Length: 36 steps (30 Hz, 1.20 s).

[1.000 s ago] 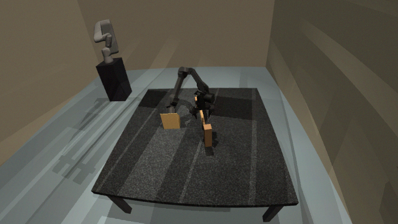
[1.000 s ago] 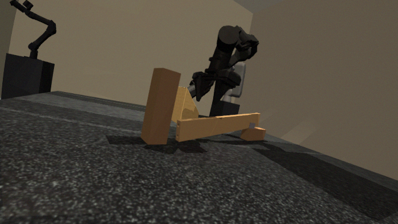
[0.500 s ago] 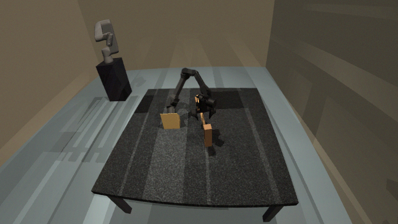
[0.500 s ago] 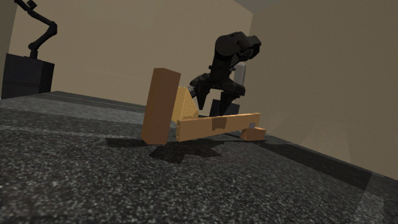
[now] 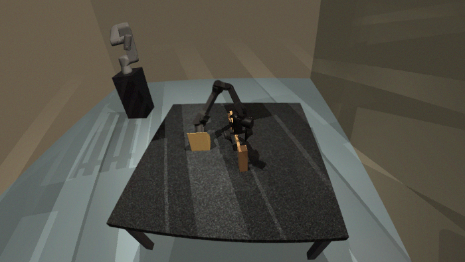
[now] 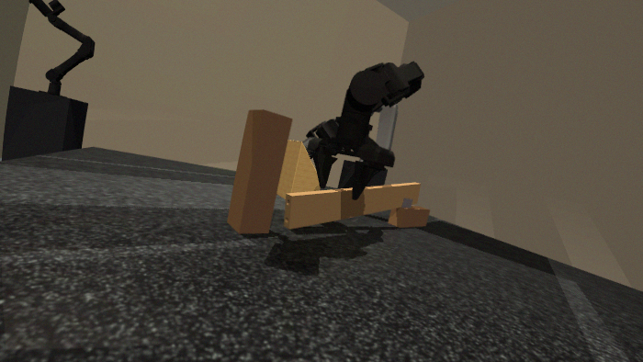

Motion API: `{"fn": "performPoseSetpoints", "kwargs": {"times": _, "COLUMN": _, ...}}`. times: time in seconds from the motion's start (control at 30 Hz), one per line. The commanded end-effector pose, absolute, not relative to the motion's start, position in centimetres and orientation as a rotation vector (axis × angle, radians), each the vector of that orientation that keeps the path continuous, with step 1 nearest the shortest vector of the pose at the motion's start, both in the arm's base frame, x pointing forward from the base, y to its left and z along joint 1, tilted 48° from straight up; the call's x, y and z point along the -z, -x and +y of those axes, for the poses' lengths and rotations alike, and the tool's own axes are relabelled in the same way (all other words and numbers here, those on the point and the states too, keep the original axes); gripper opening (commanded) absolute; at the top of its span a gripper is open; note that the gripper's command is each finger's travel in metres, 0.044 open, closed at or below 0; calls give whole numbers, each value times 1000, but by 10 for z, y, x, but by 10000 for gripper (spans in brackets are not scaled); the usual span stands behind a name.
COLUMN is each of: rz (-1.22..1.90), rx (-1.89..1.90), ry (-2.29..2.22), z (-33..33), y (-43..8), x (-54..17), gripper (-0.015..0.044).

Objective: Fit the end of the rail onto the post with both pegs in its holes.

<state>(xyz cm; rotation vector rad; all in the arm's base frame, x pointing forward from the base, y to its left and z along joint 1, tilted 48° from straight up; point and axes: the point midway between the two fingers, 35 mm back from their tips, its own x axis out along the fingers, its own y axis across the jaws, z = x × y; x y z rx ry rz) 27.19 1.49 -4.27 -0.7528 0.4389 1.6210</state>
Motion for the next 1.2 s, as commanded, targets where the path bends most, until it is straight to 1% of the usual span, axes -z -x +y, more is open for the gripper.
{"fn": "performPoseSetpoints", "kwargs": {"times": 0.0, "rz": 442, "rx": -1623, "ry": 737, "z": 21, "y": -269, "x": 48, "gripper": 440}}
{"fn": "performPoseSetpoints", "kwargs": {"times": 0.8, "rz": 433, "rx": -1624, "ry": 734, "z": 49, "y": -263, "x": 71, "gripper": 440}}
{"fn": "performPoseSetpoints", "kwargs": {"times": 1.17, "rz": 433, "rx": -1624, "ry": 734, "z": 49, "y": -263, "x": 71, "gripper": 151}}
